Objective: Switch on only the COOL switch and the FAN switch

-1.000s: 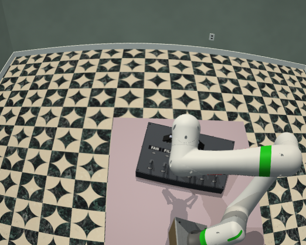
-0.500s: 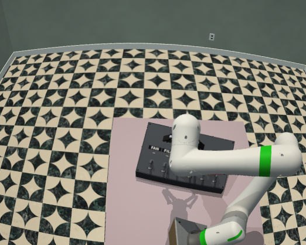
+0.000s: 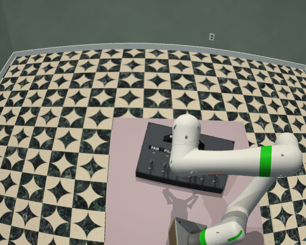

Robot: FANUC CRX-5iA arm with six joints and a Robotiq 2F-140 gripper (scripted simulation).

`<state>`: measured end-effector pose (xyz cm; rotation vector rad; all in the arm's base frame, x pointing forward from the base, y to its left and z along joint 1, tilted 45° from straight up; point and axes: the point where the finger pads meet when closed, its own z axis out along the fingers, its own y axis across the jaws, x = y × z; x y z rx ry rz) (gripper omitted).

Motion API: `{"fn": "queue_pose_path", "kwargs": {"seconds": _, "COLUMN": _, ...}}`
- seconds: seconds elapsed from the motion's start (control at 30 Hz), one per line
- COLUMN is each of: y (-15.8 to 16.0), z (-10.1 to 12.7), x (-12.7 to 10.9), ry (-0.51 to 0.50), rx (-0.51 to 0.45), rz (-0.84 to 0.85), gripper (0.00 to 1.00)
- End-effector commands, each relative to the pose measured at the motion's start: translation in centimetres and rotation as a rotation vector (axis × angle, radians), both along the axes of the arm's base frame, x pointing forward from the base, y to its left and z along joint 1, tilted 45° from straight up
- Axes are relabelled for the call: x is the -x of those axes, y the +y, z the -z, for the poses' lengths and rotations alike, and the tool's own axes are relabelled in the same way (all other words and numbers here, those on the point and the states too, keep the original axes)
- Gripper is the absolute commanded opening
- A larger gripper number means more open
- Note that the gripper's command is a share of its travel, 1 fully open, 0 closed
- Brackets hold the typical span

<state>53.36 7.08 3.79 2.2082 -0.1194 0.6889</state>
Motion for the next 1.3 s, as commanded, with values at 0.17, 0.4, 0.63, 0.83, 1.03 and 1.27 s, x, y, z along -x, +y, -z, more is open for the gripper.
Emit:
{"fn": "queue_pose_path", "kwargs": {"seconds": 0.17, "y": -0.7, "z": -0.7, "x": 0.3, "ry": 0.0, "rx": 0.0, "rz": 0.0, "gripper": 1.0}}
{"fn": "queue_pose_path", "kwargs": {"seconds": 0.4, "y": -2.3, "z": -2.3, "x": 1.0, "ry": 0.0, "rx": 0.0, "rz": 0.0, "gripper": 1.0}}
{"fn": "queue_pose_path", "kwargs": {"seconds": 0.63, "y": -3.7, "z": -3.7, "x": 1.7, "ry": 0.0, "rx": 0.0, "rz": 0.0, "gripper": 1.0}}
{"fn": "queue_pose_path", "kwargs": {"seconds": 0.83, "y": -4.5, "z": -4.5, "x": 2.0, "ry": 0.0, "rx": 0.0, "rz": 0.0, "gripper": 1.0}}
{"fn": "queue_pose_path", "kwargs": {"seconds": 1.03, "y": -4.7, "z": -4.8, "x": 2.1, "ry": 0.0, "rx": 0.0, "rz": 0.0, "gripper": 1.0}}
{"fn": "queue_pose_path", "kwargs": {"seconds": 1.27, "y": -4.7, "z": -4.8, "x": 2.1, "ry": 0.0, "rx": 0.0, "rz": 0.0, "gripper": 1.0}}
